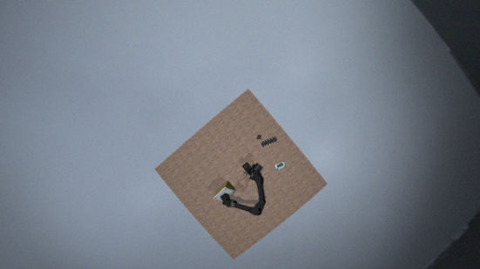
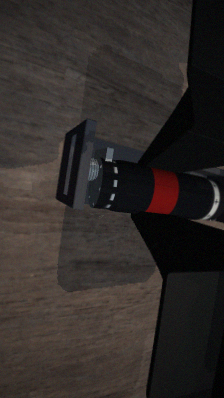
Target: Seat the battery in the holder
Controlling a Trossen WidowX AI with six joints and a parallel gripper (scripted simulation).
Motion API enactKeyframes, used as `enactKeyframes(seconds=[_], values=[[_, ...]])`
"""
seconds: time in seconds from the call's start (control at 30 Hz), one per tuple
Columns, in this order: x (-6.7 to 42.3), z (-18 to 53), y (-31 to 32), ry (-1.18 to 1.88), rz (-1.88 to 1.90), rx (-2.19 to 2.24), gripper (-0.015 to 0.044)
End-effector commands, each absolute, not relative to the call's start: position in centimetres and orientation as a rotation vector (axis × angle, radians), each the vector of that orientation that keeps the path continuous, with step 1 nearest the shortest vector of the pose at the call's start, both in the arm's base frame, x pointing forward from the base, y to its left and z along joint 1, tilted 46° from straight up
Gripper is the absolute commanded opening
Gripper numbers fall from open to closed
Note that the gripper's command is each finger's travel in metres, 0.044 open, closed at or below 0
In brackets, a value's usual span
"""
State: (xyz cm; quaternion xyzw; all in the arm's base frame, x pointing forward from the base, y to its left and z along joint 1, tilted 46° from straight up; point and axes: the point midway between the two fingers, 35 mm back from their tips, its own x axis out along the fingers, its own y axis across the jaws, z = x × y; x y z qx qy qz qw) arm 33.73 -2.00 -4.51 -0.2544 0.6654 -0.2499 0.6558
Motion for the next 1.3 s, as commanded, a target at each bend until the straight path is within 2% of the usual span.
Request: enactKeyframes(seconds=[0.0, 1.27], values=[[33.88, -4.5, -2.2, 1.484, -0.566, -0.58, 0.0074], [33.24, -4.47, -2.58, 1.336, -0.495, -0.599, 0.0074]])
